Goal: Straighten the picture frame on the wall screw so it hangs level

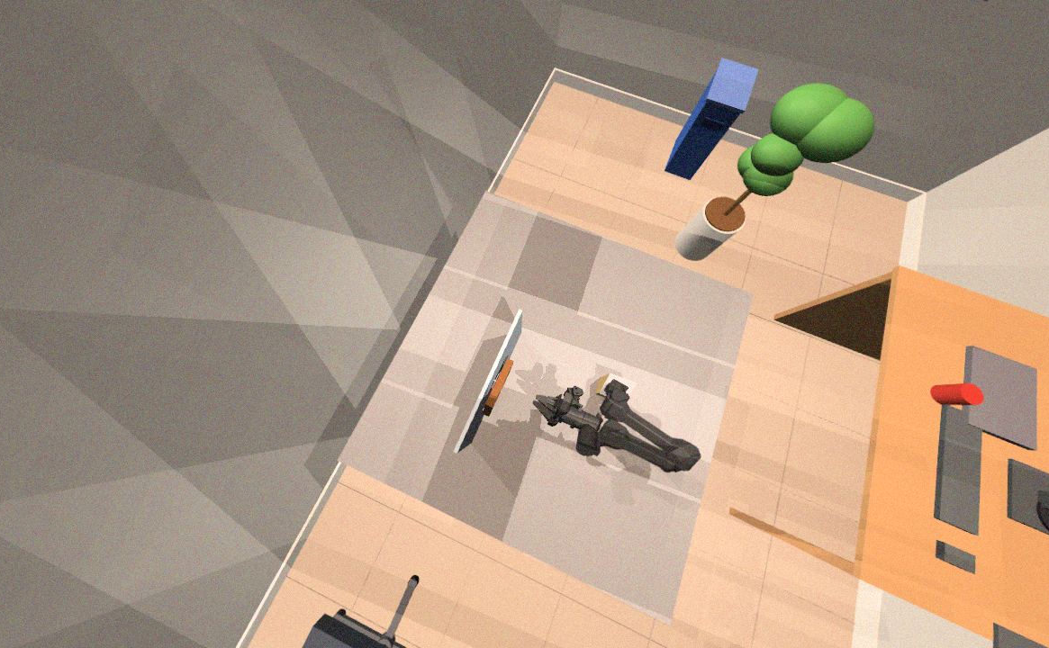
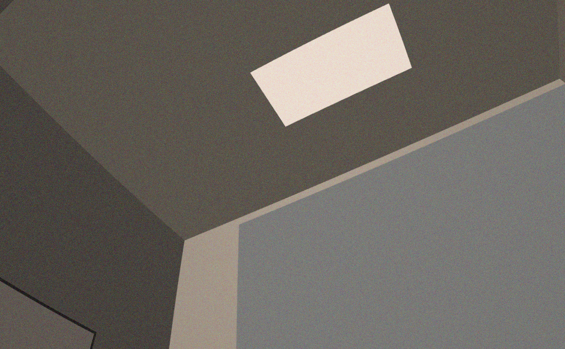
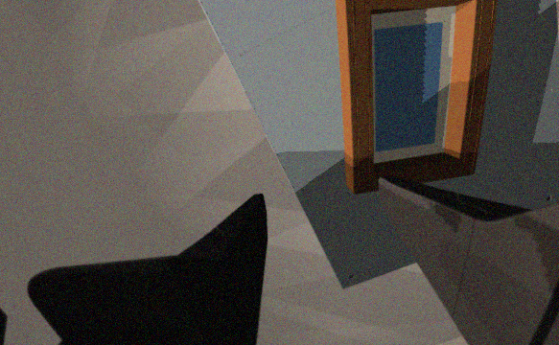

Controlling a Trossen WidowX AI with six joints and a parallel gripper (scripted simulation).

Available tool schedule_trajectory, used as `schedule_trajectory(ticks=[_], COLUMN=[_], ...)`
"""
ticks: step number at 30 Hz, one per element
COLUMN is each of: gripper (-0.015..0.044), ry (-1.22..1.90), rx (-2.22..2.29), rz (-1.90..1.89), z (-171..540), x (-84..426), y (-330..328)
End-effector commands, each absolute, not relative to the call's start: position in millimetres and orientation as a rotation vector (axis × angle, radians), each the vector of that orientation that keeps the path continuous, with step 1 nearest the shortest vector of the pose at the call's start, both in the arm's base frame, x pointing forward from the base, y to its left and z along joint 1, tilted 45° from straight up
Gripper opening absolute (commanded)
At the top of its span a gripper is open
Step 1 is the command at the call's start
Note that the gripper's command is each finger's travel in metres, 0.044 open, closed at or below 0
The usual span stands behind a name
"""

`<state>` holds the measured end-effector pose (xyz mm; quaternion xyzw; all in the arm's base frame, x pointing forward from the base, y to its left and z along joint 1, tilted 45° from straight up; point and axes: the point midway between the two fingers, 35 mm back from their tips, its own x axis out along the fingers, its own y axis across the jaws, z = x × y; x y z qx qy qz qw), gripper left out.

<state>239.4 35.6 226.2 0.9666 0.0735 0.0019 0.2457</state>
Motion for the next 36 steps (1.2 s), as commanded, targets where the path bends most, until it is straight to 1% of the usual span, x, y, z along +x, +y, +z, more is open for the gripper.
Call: schedule_trajectory(ticks=[1, 13, 22, 36], gripper=[0.026, 0.026, 0.026, 0.026], ry=[0.205, 0.201, 0.205, 0.205], rx=[2.641, 2.638, 2.645, 2.646], rz=[0.012, 0.006, 0.014, 0.014], z=[227.0, 225.3, 181.8, 181.2], x=[239.2, 239.8, 242.3, 238.5], y=[36.3, 36.4, 75.2, 75.6])
